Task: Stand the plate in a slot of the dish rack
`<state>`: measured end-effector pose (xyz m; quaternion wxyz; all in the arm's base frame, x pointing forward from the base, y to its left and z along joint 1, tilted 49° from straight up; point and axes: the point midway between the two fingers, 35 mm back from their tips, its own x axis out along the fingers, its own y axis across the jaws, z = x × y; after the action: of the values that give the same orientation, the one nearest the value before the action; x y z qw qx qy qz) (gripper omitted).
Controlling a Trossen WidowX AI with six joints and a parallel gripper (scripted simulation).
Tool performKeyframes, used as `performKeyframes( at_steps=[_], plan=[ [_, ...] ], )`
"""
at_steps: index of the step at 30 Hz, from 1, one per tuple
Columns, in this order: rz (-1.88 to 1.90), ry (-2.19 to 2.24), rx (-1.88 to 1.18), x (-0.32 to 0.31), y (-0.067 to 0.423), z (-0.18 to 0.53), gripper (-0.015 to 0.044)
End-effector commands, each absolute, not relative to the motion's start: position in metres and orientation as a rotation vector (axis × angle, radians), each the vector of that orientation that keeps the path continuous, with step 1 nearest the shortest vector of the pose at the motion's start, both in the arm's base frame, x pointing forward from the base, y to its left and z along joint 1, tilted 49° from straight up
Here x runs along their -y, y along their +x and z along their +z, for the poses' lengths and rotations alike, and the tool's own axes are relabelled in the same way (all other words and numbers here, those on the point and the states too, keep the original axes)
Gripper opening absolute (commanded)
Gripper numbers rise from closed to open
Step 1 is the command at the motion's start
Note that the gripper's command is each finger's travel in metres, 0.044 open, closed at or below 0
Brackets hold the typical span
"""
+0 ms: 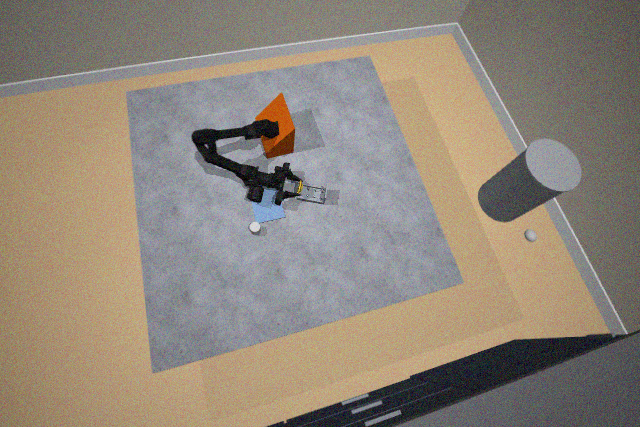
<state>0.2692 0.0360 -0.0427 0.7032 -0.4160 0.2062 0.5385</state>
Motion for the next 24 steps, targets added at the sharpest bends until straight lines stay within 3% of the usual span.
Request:
performKeyframes(
  at_steps=[1,24],
  plan=[
    [1.198,-0.921,-0.471,-0.039,0.268,-0.048,0.0],
    [1.202,-0.926,-0.451,-0.042,0.278,-0.077,0.0]
  ],
)
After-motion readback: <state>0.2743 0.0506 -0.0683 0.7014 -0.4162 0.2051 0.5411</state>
